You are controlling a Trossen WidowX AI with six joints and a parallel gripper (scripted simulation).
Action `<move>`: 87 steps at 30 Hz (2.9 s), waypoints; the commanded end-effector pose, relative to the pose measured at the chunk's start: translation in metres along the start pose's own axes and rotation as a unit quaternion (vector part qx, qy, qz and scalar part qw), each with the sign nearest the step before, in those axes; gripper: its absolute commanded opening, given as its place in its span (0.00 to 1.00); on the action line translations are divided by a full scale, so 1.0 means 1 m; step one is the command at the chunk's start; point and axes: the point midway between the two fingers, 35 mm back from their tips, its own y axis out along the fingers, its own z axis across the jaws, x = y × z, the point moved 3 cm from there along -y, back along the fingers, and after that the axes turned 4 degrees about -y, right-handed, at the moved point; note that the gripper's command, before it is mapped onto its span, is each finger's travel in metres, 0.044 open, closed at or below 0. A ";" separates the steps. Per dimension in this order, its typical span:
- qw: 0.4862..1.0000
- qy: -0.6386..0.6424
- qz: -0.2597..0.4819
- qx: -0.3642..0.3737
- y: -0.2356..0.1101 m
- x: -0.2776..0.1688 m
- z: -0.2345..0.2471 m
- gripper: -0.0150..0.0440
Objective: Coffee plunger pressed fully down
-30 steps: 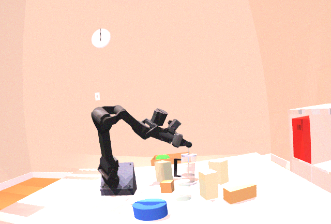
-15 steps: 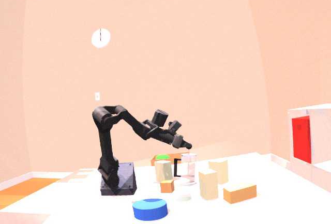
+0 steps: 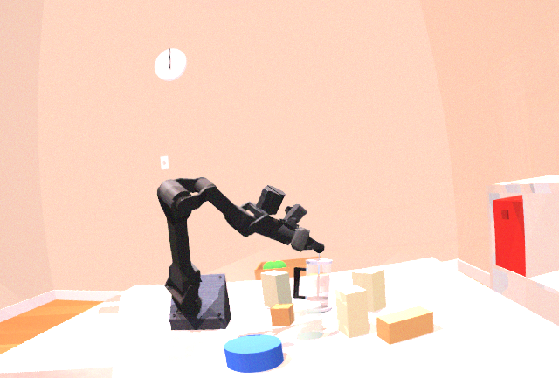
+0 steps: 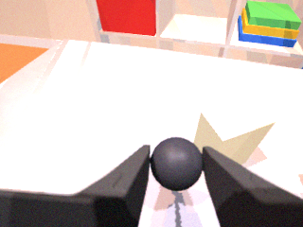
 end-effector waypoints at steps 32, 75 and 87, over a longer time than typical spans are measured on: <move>1.000 -0.009 0.014 -0.004 0.005 -0.006 0.002 0.47; 1.000 -0.004 0.006 -0.002 0.004 0.000 0.002 0.74; 1.000 -0.004 0.009 0.000 -0.005 0.010 0.002 1.00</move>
